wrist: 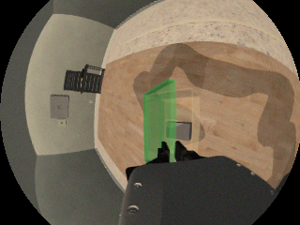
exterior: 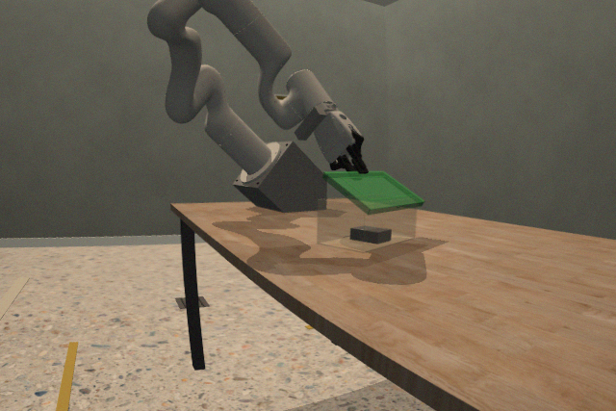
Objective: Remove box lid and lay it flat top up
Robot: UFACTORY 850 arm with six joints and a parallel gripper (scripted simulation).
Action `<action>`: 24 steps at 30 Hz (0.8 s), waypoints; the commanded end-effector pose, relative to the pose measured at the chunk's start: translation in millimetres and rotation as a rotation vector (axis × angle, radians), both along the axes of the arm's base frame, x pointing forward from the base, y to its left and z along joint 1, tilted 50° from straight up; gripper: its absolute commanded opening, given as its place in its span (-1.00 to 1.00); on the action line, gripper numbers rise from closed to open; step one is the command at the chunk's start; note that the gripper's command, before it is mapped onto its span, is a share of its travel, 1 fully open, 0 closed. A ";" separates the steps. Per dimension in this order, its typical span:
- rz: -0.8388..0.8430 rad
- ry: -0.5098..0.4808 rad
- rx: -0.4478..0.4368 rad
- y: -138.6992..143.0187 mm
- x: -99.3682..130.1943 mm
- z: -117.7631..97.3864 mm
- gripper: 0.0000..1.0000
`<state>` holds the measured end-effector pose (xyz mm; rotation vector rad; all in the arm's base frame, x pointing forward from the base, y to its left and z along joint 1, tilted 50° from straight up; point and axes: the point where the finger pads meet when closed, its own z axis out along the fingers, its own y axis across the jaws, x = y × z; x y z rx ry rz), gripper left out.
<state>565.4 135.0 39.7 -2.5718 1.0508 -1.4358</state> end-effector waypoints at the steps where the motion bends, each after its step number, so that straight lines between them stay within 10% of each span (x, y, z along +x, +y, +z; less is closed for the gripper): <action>1: 0.000 -0.001 0.000 5.6 1.1 3.9 -1.00; 24: 0.000 -0.001 0.000 27.4 8.4 16.7 -1.00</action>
